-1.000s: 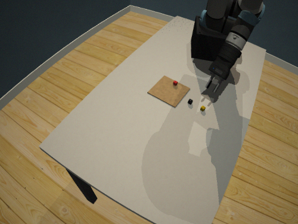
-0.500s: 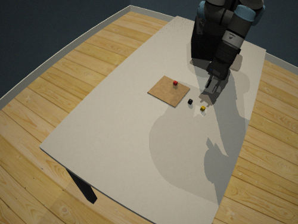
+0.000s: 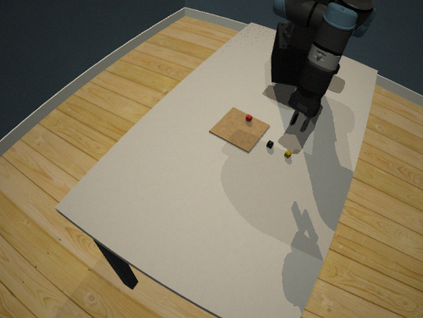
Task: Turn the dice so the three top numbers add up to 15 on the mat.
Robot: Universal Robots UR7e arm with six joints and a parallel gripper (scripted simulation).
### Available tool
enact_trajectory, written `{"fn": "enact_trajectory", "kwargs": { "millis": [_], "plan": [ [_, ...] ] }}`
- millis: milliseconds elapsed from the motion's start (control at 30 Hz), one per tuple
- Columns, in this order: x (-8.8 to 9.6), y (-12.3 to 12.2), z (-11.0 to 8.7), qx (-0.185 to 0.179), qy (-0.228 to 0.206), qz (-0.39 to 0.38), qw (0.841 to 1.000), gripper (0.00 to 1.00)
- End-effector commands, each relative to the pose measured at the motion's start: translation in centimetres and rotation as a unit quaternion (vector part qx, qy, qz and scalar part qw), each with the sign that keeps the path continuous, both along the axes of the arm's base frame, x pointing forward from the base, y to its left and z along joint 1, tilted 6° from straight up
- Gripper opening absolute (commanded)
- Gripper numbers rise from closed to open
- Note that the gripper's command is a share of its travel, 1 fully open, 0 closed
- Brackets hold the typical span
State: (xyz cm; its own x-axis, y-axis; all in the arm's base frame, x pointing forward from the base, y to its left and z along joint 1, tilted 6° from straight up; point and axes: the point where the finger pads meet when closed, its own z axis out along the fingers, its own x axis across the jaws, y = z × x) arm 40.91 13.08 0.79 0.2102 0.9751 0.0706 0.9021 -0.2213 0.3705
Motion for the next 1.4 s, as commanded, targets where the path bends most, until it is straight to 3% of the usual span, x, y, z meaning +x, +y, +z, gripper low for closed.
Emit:
{"fn": "enact_trajectory", "kwargs": {
  "millis": [0, 300, 1033, 1067, 1367],
  "plan": [
    [0.47, -0.11, -0.02, 0.009, 0.066, 0.004, 0.998, 0.64],
    [0.99, -0.24, 0.41, 0.020, 0.116, 0.008, 0.993, 0.64],
    [1.22, -0.32, 0.74, 0.027, 0.143, 0.009, 0.989, 0.64],
    [1.22, -0.32, 0.74, 0.027, 0.143, 0.009, 0.989, 1.00],
    [1.22, -0.32, 0.74, 0.027, 0.143, 0.009, 0.989, 1.00]
  ]
}}
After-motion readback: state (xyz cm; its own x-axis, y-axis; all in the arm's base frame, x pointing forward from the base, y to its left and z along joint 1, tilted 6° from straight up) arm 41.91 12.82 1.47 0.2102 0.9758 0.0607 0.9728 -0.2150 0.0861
